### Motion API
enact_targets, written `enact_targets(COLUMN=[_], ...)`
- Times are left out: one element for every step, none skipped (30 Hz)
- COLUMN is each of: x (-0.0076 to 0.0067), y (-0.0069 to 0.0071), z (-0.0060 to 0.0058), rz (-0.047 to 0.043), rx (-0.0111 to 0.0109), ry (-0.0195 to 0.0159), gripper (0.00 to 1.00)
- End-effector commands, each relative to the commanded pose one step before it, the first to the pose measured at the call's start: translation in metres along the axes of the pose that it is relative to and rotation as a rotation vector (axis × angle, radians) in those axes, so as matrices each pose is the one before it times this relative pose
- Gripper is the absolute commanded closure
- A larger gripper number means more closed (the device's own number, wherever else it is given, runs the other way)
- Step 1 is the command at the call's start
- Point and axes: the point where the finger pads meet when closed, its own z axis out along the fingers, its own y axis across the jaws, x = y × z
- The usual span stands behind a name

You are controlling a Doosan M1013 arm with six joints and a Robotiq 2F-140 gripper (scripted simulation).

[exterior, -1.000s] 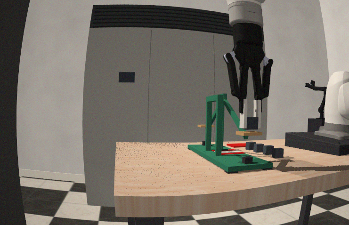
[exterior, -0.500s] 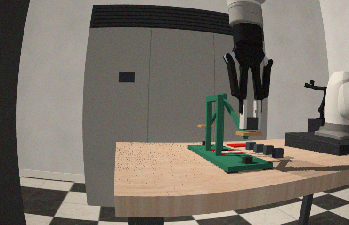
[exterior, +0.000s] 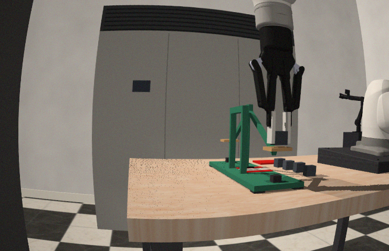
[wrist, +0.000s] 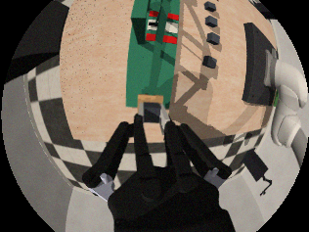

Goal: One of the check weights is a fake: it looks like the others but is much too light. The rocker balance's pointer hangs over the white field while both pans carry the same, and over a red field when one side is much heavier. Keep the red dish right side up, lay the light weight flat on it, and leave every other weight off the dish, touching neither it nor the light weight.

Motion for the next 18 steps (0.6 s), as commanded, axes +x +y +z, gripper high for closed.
enact_targets(x=[-0.00060, 0.00000, 0.00000, 0.00000, 0.00000, 0.00000, 0.00002, 0.00005, 0.00009, 0.00013, 0.00016, 0.00019, 0.00021, 0.00023, 0.00000, 0.00000, 0.00023, 0.00021], y=[0.00166, 0.00000, 0.00000, 0.00000, 0.00000, 0.00000, -0.00001, -0.00003, -0.00005, -0.00007, -0.00009, -0.00010, -0.00011, -0.00012, 0.00000, 0.00000, -0.00012, -0.00011], z=[0.00230, 0.00000, 0.00000, 0.00000, 0.00000, 0.00000, 0.00000, 0.00000, 0.00000, 0.00000, 0.00000, 0.00000, 0.00000, 0.00000, 0.00000, 0.00000, 0.00000, 0.00000], rz=[-0.00450, 0.00000, 0.00000, 0.00000, 0.00000, -0.00001, -0.00005, -0.00011, -0.00019, -0.00027, -0.00035, -0.00041, -0.00046, -0.00048, 0.00000, 0.00000, -0.00048, -0.00046], rx=[-0.00211, 0.00000, 0.00000, 0.00000, 0.00000, 0.00000, 0.00000, 0.00000, 0.00000, 0.00000, 0.00000, 0.00000, 0.00000, 0.00000, 0.00000, 0.00000, 0.00000, 0.00000], ry=[-0.00085, 0.00000, 0.00000, 0.00000, 0.00000, 0.00000, 0.00000, 0.00000, 0.00000, 0.00000, 0.00000, 0.00000, 0.00000, 0.00000, 0.00000, 0.00000, 0.00000, 0.00000], gripper=[0.76, 0.76, 0.76, 0.76, 0.76, 0.76, 0.76, 0.76, 0.76, 0.76, 0.76, 0.76, 0.76, 0.76, 0.76, 0.76, 0.76, 0.76])
